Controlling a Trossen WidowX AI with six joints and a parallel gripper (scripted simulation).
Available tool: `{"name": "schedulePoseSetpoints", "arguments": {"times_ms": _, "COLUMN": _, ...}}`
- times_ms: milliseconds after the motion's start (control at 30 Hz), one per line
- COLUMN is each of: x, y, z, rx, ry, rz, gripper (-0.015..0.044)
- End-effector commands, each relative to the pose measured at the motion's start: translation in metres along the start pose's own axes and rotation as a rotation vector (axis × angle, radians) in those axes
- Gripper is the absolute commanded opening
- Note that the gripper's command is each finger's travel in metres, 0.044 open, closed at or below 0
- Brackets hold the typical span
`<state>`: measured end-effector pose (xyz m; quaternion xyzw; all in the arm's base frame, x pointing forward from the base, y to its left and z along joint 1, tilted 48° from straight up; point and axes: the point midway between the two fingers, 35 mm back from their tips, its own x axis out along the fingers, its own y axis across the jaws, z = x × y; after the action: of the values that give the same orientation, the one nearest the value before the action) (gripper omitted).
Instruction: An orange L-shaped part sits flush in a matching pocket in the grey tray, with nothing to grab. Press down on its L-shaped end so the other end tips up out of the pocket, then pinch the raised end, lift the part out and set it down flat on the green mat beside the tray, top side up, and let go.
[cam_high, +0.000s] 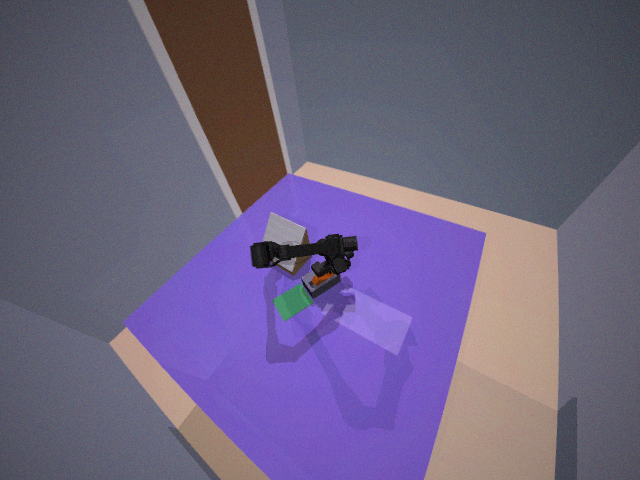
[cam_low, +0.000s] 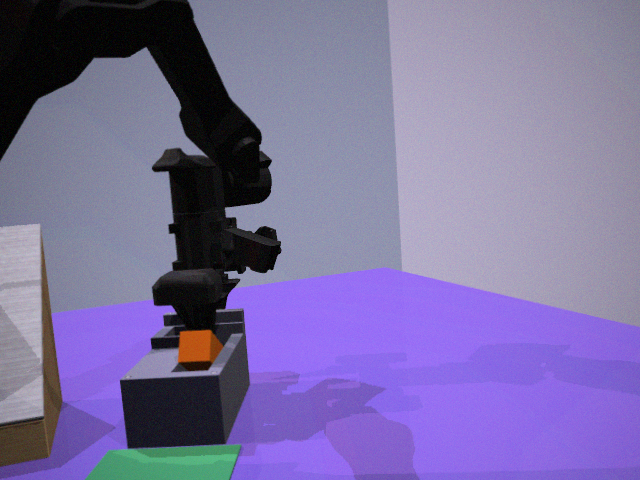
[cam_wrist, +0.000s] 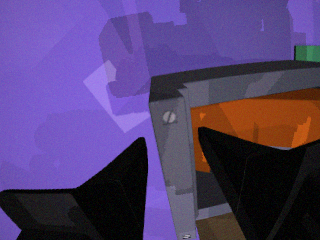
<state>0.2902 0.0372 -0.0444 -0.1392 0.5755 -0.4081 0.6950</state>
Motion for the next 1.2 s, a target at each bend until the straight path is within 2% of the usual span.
{"name": "schedulePoseSetpoints", "arguments": {"times_ms": 0, "x": 0.009, "y": -0.002, "z": -0.002, "rx": -0.011, "ry": 0.002, "rz": -0.011, "gripper": 0.0180}}
{"name": "schedulePoseSetpoints", "arguments": {"times_ms": 567, "x": 0.011, "y": -0.002, "z": -0.002, "rx": -0.011, "ry": 0.002, "rz": -0.011, "gripper": 0.0180}}
{"name": "schedulePoseSetpoints", "arguments": {"times_ms": 1167, "x": -0.007, "y": 0.010, "z": -0.002, "rx": -0.011, "ry": 0.002, "rz": -0.009, "gripper": 0.0180}}
